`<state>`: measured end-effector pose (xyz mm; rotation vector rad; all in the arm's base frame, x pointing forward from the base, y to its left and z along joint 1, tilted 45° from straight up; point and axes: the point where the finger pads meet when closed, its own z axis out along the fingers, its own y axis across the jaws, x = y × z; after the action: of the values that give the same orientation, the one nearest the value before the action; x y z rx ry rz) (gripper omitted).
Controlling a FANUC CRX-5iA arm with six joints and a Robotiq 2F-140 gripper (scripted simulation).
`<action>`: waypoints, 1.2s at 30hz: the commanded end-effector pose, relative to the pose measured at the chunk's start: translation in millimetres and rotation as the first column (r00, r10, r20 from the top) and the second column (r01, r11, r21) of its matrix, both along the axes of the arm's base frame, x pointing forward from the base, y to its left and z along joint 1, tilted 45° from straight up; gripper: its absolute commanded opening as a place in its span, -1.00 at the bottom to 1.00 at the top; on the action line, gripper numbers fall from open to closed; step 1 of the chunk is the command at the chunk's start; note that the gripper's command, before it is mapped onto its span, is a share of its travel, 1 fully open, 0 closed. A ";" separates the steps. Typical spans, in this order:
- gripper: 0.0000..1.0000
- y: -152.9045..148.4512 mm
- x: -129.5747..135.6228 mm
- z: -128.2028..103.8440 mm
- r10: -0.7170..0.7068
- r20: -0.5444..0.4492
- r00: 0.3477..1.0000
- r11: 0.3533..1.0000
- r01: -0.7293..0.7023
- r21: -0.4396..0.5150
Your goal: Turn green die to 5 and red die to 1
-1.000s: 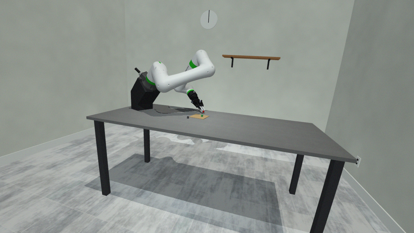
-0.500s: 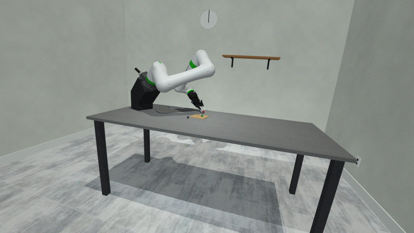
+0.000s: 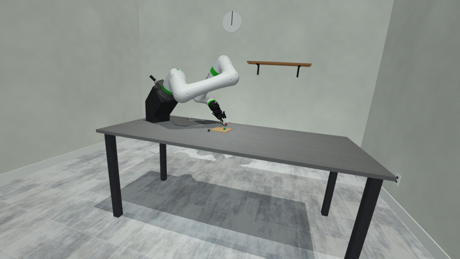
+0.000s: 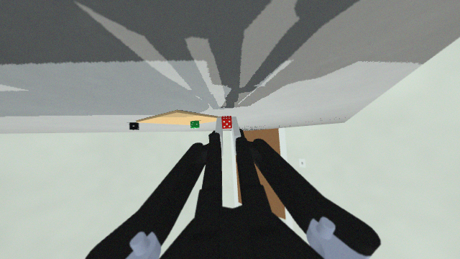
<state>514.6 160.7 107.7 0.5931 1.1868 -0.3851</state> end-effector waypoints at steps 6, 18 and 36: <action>-0.87 0.1 -0.1 0.0 0.000 0.000 1.000 1.000 0.000 0.000; -0.87 -1.1 2.8 -3.1 0.000 0.000 1.000 1.000 0.000 0.000; -0.87 -3.0 7.5 -8.4 0.000 0.000 1.000 1.000 0.000 0.000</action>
<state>522.0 157.7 99.6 0.5931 1.1868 -0.3851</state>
